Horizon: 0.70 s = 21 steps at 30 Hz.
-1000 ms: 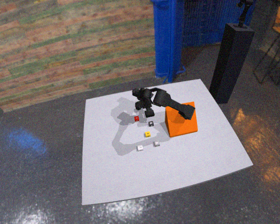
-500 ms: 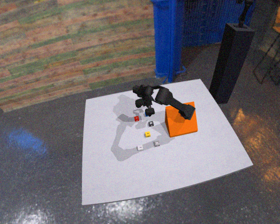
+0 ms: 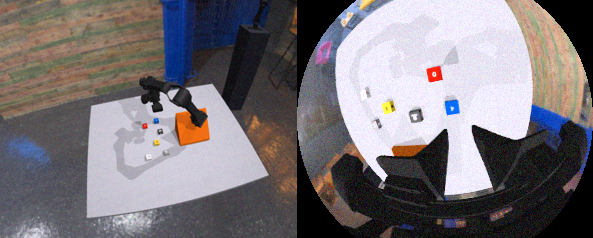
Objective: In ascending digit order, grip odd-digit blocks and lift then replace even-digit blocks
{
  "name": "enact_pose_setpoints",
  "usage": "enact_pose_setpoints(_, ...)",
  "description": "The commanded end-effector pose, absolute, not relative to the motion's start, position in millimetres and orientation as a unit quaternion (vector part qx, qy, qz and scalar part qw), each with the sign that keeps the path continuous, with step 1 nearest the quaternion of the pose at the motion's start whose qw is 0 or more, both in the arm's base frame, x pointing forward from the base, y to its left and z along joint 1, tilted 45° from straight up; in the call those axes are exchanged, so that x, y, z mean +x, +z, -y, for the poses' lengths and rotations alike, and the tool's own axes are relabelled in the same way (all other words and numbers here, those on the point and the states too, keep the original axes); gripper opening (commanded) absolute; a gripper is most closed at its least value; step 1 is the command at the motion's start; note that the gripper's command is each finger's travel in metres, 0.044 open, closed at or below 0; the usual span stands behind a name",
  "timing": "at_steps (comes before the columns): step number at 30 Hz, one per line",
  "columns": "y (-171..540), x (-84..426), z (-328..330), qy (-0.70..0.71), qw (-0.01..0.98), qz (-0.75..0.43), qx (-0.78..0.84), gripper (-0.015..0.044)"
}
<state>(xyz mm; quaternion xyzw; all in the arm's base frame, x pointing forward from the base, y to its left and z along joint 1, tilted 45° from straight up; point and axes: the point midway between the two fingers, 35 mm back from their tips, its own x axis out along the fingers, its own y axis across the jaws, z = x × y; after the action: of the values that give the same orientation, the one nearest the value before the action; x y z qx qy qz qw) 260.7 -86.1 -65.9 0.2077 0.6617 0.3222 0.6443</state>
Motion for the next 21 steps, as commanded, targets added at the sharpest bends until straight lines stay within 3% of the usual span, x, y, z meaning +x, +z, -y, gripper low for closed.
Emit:
enact_pose_setpoints(1,-65.2,257.6,84.1,0.328,0.638,-0.666,0.205,0.0120)
enact_pose_setpoints(18,0.2,244.1,17.6,0.329,0.636,-0.666,0.208,0.0120)
enact_pose_setpoints(21,-18.0,244.2,1.3,0.328,0.636,-0.666,0.207,0.0199)
